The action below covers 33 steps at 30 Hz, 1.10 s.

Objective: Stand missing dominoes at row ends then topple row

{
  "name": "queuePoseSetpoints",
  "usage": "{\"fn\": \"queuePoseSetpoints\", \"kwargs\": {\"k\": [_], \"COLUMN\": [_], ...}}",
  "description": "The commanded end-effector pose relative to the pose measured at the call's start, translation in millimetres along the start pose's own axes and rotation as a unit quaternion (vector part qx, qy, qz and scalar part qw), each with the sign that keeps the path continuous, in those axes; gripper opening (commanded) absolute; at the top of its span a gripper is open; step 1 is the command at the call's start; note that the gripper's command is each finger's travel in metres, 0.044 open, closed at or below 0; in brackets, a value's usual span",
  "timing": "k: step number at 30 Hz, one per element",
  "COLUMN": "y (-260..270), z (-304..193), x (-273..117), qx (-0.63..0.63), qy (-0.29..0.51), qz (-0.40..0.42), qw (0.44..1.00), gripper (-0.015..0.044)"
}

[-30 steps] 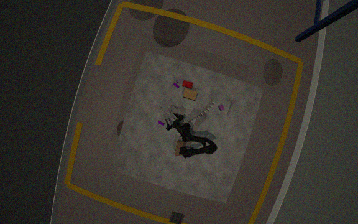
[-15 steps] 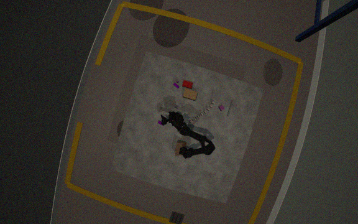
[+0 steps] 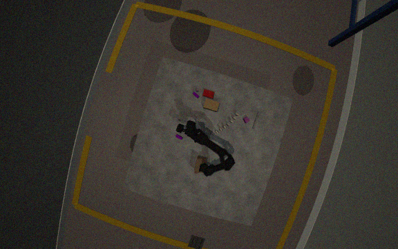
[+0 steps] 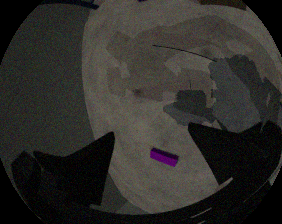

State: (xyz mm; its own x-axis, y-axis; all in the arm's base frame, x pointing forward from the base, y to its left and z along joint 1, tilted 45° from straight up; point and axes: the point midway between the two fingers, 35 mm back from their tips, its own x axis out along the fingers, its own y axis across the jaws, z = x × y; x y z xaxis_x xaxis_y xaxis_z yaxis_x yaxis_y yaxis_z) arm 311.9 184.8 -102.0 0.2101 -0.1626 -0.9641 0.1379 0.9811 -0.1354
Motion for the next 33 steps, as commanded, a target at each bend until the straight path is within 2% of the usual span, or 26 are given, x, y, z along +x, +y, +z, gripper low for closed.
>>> {"fn": "queuePoseSetpoints", "kwargs": {"k": [1,7,25,33], "y": [-10.7,-30.9,-31.1,-58.6], "z": [2.8,-3.5,-3.5,-6.3], "x": [-48.0,-71.3,-71.8,-32.7], "qx": [0.241,0.258,0.259,0.259], "qy": [-0.028,-0.039,-0.04,-0.041], "qz": [-0.222,-0.307,-0.309,-0.309], "qw": [0.944,0.915,0.914,0.914], "gripper": [0.044,0.044,0.044,0.044]}}
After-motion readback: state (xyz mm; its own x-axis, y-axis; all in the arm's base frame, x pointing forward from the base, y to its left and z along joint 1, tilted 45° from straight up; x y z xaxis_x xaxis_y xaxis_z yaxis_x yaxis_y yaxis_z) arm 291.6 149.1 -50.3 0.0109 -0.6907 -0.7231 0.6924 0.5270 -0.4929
